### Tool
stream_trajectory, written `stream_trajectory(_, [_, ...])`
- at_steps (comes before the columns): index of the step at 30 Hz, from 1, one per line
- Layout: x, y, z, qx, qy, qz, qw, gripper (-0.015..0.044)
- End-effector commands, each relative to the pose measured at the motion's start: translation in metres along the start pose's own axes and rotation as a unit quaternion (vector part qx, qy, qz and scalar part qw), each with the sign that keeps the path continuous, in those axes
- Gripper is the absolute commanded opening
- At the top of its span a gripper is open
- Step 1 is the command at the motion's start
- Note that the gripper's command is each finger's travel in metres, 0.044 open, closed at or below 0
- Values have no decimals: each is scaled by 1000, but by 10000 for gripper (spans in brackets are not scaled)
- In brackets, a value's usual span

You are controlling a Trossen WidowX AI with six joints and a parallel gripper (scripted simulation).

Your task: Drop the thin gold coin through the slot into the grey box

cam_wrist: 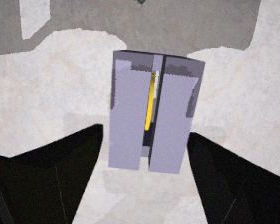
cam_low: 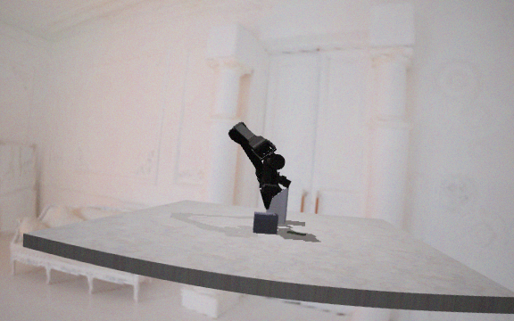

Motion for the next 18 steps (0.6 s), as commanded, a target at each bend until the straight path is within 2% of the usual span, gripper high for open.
stream_trajectory(1, [-10,-2,0,4,-1,-7,1000,344])
stream_trajectory(3, [-12,-2,0,3,-1,-7,1000,397])
stream_trajectory(5, [-31,-1,0,1,-1,-6,1000,440])
stream_trajectory(8, [-51,2,0,0,1,-3,1000,440])
stream_trajectory(18, [-51,2,0,0,1,-3,1000,440])
Point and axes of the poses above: the point midway between the two fingers, 35 mm back from their tips, its own x axis out along the fingers, its own y axis across the jaws, z = x × y, the point moved 4 cm from there along -x, back along the fingers, and after that the axes turned 7 degrees about -x, right-handed, at the moved point
